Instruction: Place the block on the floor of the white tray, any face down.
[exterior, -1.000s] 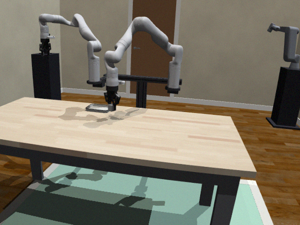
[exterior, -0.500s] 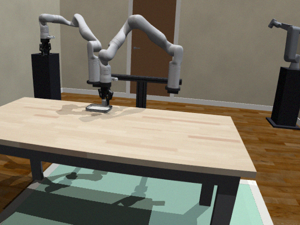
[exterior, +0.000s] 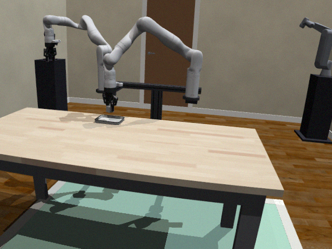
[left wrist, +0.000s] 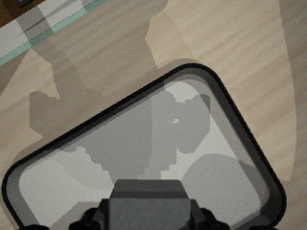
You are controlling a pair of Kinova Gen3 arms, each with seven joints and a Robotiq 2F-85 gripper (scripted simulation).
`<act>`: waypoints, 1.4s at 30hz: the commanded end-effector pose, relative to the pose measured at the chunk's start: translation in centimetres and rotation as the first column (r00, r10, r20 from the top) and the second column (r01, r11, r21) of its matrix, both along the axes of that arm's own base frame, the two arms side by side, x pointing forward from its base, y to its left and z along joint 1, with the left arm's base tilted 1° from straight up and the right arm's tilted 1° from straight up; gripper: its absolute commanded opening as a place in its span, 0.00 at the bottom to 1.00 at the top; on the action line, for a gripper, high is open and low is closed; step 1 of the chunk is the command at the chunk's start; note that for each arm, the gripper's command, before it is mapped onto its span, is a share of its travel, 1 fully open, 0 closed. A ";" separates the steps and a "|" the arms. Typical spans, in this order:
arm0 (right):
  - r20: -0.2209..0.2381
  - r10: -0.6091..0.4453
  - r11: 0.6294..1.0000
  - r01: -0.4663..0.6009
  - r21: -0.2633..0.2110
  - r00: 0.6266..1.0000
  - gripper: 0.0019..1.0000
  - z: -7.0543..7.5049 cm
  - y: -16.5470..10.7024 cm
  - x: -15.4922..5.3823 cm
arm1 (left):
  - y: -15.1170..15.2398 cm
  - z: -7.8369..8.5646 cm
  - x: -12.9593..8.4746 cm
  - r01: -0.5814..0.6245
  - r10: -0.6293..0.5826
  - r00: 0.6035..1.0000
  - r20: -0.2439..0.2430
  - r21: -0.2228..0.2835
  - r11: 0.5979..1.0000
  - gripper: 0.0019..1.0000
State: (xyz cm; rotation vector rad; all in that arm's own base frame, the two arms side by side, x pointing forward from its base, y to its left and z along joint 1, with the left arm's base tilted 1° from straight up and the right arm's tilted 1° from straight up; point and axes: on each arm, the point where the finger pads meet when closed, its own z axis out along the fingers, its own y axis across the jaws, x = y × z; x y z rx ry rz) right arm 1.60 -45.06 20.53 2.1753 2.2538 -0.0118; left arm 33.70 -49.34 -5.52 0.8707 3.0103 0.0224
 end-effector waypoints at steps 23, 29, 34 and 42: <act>0.000 0.000 1.000 0.000 -0.002 1.000 1.00 0.1 0.0 0.0 | -0.2 -1.6 0.1 0.000 0.000 1.000 0.002 -0.001 1.000 0.42; 0.000 0.000 1.000 0.000 -0.002 1.000 1.00 0.1 0.0 0.0 | -0.2 -2.7 0.1 0.000 0.000 1.000 0.002 -0.001 1.000 0.42; 0.000 0.000 1.000 0.000 -0.002 1.000 1.00 0.1 0.0 0.0 | -0.3 -4.1 0.1 0.000 0.000 1.000 0.002 -0.001 1.000 0.42; 0.000 0.000 1.000 0.000 -0.002 1.000 1.00 0.1 0.0 0.0 | -0.3 -5.2 0.2 0.000 0.000 1.000 0.002 -0.001 1.000 0.42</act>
